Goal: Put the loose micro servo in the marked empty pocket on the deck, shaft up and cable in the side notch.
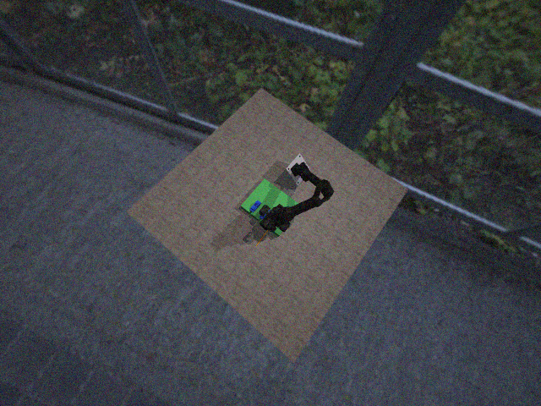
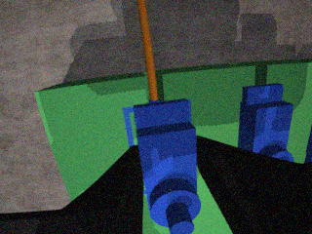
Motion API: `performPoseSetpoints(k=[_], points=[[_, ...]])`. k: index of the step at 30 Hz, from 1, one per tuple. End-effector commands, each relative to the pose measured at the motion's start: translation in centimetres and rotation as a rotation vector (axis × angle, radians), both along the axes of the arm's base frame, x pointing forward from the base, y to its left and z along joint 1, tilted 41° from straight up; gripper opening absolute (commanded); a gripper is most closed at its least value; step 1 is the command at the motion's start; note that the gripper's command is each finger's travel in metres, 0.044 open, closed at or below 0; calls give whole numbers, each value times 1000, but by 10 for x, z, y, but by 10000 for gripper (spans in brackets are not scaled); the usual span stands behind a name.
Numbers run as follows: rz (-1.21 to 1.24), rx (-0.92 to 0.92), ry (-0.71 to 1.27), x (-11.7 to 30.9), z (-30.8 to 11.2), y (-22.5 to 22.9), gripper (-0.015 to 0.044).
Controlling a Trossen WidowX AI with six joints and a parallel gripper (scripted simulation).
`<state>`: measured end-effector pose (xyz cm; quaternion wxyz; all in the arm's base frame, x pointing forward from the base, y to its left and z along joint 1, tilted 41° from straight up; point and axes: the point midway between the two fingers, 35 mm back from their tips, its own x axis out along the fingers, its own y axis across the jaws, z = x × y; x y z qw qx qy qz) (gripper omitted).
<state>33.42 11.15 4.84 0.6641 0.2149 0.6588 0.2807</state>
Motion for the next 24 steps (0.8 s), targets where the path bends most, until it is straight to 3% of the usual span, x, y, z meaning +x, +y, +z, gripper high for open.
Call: performPoseSetpoints(k=[1,18,24], points=[[-2,4,5,-1,-3,3,0],[-2,4,5,-1,-13,12,0],[-2,4,5,-1,-11,9,157]])
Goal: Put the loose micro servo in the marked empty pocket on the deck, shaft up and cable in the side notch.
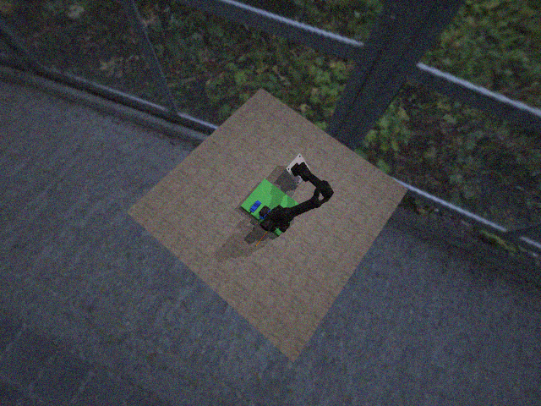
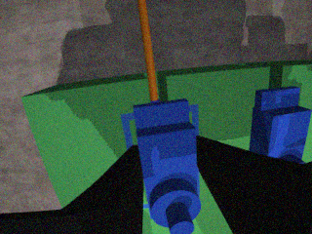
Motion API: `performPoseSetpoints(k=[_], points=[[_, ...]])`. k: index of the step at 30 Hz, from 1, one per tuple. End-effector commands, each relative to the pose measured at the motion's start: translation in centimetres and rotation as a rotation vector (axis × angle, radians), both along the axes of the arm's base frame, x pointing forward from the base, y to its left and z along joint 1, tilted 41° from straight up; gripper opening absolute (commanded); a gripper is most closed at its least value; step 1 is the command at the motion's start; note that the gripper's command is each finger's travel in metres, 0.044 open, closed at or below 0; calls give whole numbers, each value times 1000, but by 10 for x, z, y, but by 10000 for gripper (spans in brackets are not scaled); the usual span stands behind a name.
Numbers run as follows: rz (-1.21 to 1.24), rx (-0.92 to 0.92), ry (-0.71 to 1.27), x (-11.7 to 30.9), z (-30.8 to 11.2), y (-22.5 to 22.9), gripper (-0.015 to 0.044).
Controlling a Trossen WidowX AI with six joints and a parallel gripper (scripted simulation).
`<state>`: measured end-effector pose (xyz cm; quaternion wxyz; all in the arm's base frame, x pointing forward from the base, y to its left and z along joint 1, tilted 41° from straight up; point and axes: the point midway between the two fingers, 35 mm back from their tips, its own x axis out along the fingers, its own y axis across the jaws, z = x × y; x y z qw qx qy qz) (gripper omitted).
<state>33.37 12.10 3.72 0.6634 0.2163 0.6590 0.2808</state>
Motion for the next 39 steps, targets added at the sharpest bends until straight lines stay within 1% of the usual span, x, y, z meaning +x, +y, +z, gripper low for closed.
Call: performPoseSetpoints(k=[1,4,7,11,13,16,20,21,23,24,30,36,39], points=[[-1,2,3,0,0,0,184],[-1,1,3,1,5,-5,187],[-1,0,3,0,23,-22,187],[-1,0,3,0,24,-26,187],[-11,-1,3,-5,25,-28,240],[-9,-5,5,-26,37,-42,319],[-6,-7,9,-73,58,-65,424],[-4,-6,10,-86,63,-69,440],[-2,-3,11,-104,69,-74,440],[-1,-3,11,-106,69,-75,440],[-2,-3,11,-106,71,-76,440],[-7,0,8,-103,100,-100,440],[-7,0,8,-103,101,-101,440]])
